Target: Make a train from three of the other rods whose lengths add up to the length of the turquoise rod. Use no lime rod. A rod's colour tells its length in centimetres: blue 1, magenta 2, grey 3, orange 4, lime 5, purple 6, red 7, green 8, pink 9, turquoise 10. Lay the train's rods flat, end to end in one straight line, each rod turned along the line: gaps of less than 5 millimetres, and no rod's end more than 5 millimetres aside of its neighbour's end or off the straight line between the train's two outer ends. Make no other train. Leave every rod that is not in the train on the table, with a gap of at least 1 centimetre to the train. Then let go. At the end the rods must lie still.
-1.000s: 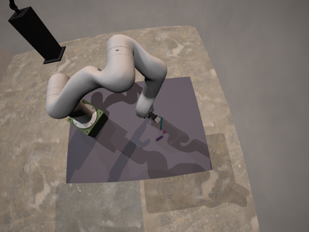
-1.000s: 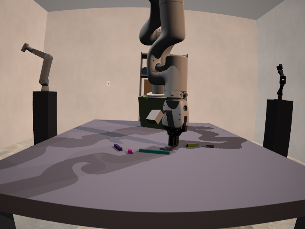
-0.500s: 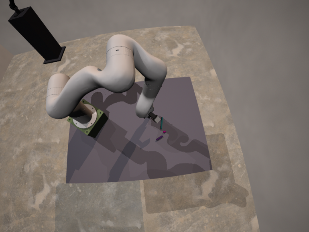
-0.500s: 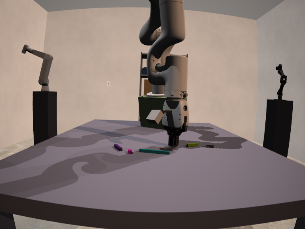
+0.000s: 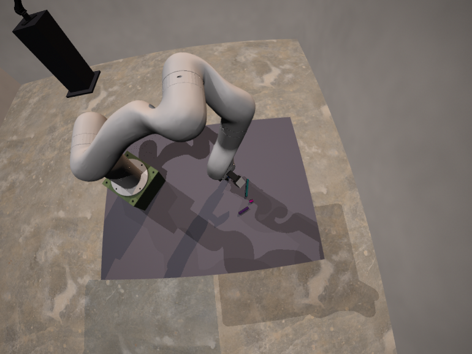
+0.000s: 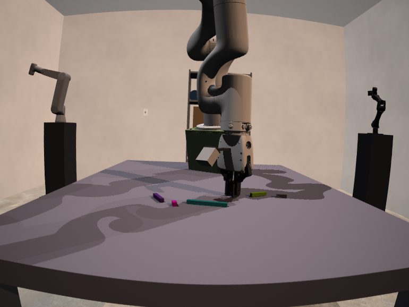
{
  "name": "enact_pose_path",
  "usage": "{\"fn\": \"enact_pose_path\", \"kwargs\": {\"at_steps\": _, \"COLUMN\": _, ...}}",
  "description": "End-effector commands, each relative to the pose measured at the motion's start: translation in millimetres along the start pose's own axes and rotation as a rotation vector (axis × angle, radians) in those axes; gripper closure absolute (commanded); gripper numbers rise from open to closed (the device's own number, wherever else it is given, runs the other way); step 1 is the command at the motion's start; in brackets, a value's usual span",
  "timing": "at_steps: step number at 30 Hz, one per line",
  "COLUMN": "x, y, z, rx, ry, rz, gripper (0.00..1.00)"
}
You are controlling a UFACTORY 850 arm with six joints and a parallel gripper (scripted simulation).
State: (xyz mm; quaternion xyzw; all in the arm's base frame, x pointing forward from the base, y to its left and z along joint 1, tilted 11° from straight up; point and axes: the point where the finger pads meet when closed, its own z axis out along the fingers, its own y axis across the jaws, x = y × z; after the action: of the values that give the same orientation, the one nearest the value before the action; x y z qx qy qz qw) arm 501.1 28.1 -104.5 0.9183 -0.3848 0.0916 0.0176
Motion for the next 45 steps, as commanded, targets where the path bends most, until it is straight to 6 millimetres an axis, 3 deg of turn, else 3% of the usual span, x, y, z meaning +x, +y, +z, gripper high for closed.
{"fn": "enact_pose_path", "kwargs": {"at_steps": 1, "x": 0, "y": -1, "z": 0, "rx": 0.001, "ry": 0.001, "rz": 0.0, "gripper": 0.8}}
{"fn": "enact_pose_path", "kwargs": {"at_steps": 3, "x": 0, "y": -1, "z": 0, "rx": 0.001, "ry": 0.001, "rz": 0.0, "gripper": 0.76}}
{"fn": "enact_pose_path", "kwargs": {"at_steps": 17, "x": 0, "y": -1, "z": -4, "rx": 0.001, "ry": 0.001, "rz": 0.0, "gripper": 0.76}}
{"fn": "enact_pose_path", "kwargs": {"at_steps": 30, "x": 0, "y": -1, "z": -68, "rx": 0.001, "ry": 0.001, "rz": 0.0, "gripper": 0.76}}
{"fn": "enact_pose_path", "kwargs": {"at_steps": 45, "x": 0, "y": 0, "z": -90, "rx": 0.001, "ry": 0.001, "rz": 0.0, "gripper": 0.76}}
